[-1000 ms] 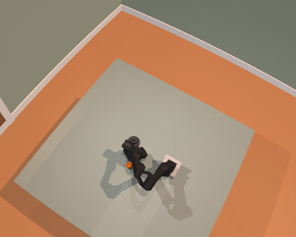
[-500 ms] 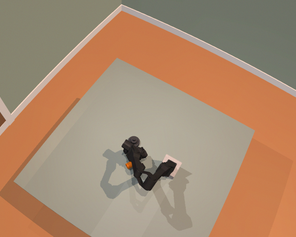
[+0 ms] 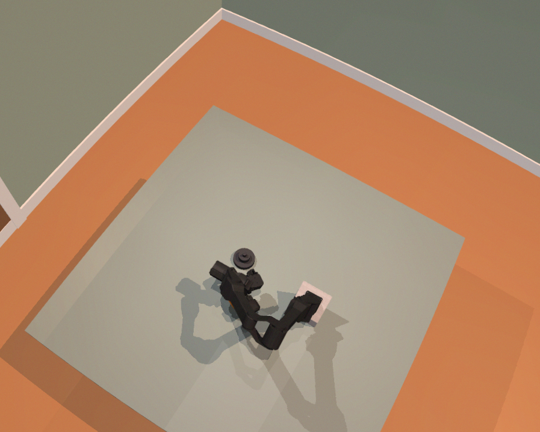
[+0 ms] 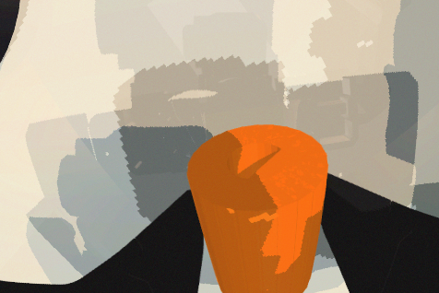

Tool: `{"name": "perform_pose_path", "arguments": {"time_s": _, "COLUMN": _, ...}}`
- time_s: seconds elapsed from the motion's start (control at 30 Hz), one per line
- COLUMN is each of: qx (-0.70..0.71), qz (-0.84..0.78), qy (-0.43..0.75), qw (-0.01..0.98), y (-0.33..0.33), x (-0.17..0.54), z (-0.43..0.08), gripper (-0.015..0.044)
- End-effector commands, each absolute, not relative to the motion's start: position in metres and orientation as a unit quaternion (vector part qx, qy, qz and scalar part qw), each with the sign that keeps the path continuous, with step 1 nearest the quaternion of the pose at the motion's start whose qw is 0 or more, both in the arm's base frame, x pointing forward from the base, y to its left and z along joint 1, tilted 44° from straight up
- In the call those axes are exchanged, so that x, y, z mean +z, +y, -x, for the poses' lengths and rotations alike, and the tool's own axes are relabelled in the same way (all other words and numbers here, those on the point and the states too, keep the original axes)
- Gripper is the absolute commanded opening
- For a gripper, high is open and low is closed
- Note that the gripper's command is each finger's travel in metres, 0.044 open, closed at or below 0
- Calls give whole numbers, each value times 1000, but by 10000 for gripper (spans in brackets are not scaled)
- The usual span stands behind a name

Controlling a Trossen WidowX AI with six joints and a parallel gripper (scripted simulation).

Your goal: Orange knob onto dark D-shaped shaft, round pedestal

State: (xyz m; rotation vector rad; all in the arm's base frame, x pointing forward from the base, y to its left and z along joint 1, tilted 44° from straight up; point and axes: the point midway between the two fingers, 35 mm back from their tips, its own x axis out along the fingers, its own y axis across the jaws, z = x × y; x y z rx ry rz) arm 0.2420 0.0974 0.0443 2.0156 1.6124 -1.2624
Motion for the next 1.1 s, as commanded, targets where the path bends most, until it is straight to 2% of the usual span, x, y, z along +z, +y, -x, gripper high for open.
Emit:
{"name": "perform_pose_path", "arguments": {"time_s": 0.0, "qx": -455, "qz": -682, "qy": 552, "qw": 153, "y": 99, "x": 49, "z": -244, "gripper": 181}}
{"name": "perform_pose_path", "arguments": {"time_s": 1.07, "qx": -623, "qz": -532, "qy": 490, "qw": 298, "y": 116, "x": 77, "z": -259, "gripper": 181}}
